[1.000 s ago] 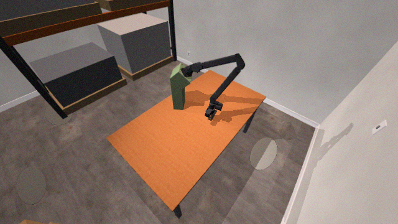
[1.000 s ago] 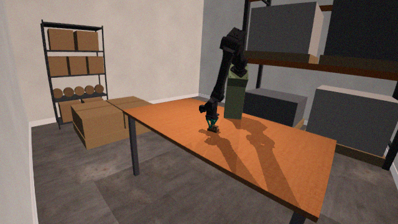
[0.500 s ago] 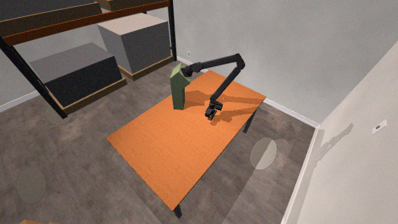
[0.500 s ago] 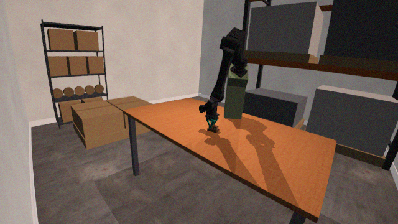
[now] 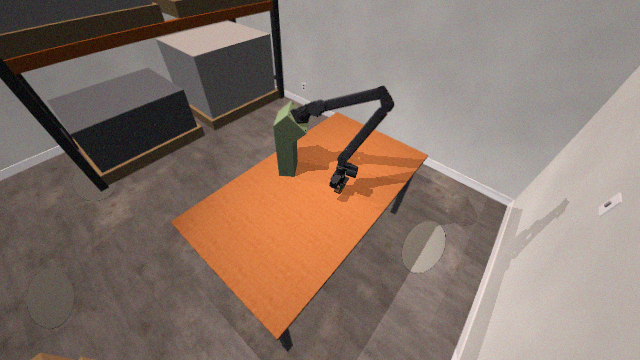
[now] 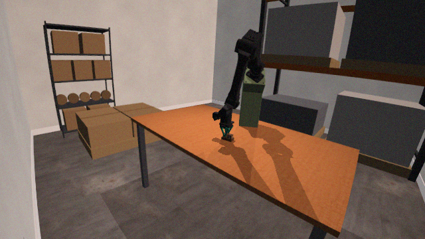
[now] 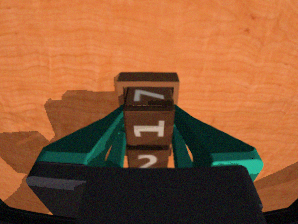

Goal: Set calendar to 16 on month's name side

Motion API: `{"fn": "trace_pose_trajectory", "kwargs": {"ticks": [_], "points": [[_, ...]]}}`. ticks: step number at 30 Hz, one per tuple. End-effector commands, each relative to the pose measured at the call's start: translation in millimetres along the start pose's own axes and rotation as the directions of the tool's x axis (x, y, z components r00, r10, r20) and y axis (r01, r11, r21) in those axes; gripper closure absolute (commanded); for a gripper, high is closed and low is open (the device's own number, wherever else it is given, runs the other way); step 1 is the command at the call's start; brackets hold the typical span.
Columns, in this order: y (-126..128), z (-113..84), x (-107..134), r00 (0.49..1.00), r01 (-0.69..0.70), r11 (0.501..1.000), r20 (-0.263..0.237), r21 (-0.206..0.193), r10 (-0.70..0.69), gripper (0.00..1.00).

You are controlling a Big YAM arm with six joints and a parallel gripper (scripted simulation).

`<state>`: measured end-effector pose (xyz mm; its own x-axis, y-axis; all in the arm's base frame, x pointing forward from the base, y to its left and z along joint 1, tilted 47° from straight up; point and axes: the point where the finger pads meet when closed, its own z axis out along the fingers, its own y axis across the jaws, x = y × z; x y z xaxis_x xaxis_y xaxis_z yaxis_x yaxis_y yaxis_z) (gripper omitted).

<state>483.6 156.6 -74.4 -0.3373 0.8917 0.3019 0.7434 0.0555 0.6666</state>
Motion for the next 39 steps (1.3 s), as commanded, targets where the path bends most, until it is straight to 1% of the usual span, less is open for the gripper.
{"fn": "trace_pose_trajectory", "kwargs": {"ticks": [1, 12, 22, 25, 26, 31, 34, 39], "points": [[-12, 4.6, 6, 1.000, -0.009, 1.000, -0.005, 0.020, 0.009, 0.72], [-14, 3.8, 6, 1.000, -0.010, 1.000, -0.005, 0.024, 0.010, 0.72], [-24, -0.2, 6, 1.000, -0.016, 0.999, -0.004, 0.043, 0.016, 0.72], [-22, -0.4, 6, 1.000, -0.016, 0.999, -0.004, 0.042, 0.016, 0.72], [-15, 0.3, 6, 1.000, -0.012, 1.000, -0.006, 0.029, 0.012, 0.72], [-12, -7.8, 9, 1.000, -0.008, 1.000, -0.007, 0.024, 0.008, 0.72], [-8, -9.0, 10, 1.000, -0.003, 1.000, -0.009, 0.016, 0.003, 0.72], [-12, -11.9, 8, 1.000, -0.004, 1.000, -0.006, 0.024, 0.004, 0.72]]}}
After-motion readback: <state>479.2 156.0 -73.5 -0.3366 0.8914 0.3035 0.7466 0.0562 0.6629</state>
